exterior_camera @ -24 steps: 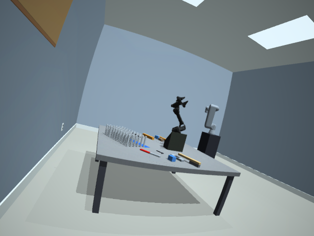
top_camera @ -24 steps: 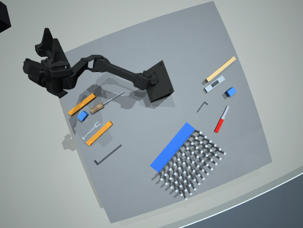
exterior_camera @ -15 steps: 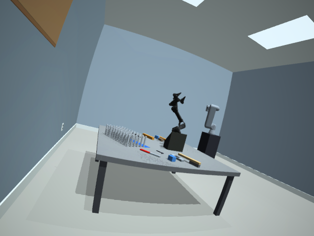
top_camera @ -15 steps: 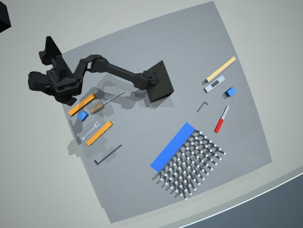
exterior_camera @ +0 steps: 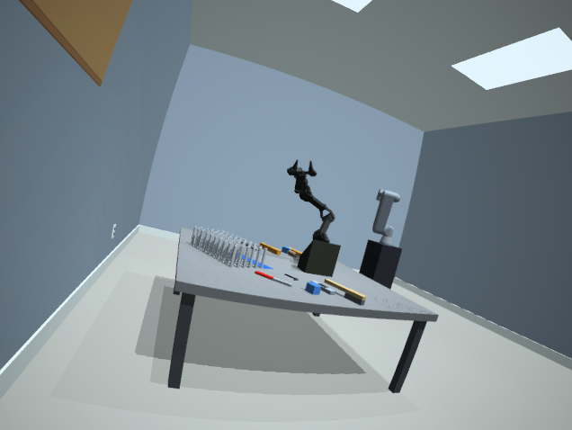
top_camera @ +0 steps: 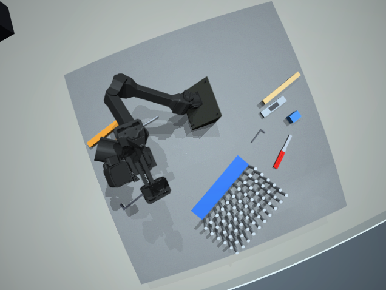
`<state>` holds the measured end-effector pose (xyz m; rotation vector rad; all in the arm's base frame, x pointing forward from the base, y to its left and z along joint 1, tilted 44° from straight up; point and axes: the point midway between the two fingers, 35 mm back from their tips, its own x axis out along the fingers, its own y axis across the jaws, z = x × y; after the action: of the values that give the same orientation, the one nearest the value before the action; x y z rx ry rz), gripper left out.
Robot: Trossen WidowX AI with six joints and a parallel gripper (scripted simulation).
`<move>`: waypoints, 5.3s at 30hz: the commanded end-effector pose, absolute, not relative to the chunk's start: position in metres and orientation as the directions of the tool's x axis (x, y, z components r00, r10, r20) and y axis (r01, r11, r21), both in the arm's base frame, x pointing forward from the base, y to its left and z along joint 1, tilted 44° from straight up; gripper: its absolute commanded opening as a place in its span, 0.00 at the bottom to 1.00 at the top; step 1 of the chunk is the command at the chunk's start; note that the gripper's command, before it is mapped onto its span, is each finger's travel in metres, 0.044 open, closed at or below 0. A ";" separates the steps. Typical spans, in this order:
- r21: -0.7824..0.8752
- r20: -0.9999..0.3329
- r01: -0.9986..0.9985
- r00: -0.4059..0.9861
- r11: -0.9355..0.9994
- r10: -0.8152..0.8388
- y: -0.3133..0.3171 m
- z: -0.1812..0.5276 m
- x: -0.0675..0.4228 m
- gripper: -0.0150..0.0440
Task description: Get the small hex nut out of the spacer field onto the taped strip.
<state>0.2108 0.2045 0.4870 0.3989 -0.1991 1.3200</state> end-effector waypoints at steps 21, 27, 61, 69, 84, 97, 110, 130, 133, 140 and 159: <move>0.020 -0.129 -0.235 0.963 0.972 0.235 0.086 0.169 0.419 1.00; -0.182 -0.303 -0.040 0.953 0.982 -0.017 0.032 0.086 0.405 1.00; -0.314 -0.390 0.033 0.907 0.949 -0.161 0.002 0.045 0.385 1.00; -0.310 -0.397 0.049 0.901 0.949 -0.177 -0.006 0.046 0.386 1.00; -0.241 -0.560 0.365 0.704 0.899 -0.436 -0.155 0.088 0.351 1.00; -0.058 -0.709 0.720 0.458 0.691 -0.537 -0.238 0.135 0.239 1.00; -0.086 -0.709 0.949 0.155 0.302 -0.688 -0.275 0.208 0.082 1.00; -0.134 -0.702 0.987 -0.032 0.088 -0.711 -0.260 0.231 0.001 1.00; -0.138 -0.702 0.987 -0.037 0.084 -0.711 -0.261 0.232 0.001 1.00; -0.277 -0.658 0.958 -0.243 -0.071 -0.713 -0.303 0.283 0.016 1.00; -0.291 -0.648 0.953 -0.264 -0.088 -0.715 -0.307 0.288 0.019 0.73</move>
<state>0.0194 -0.3071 0.2881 0.4024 0.8004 -1.6701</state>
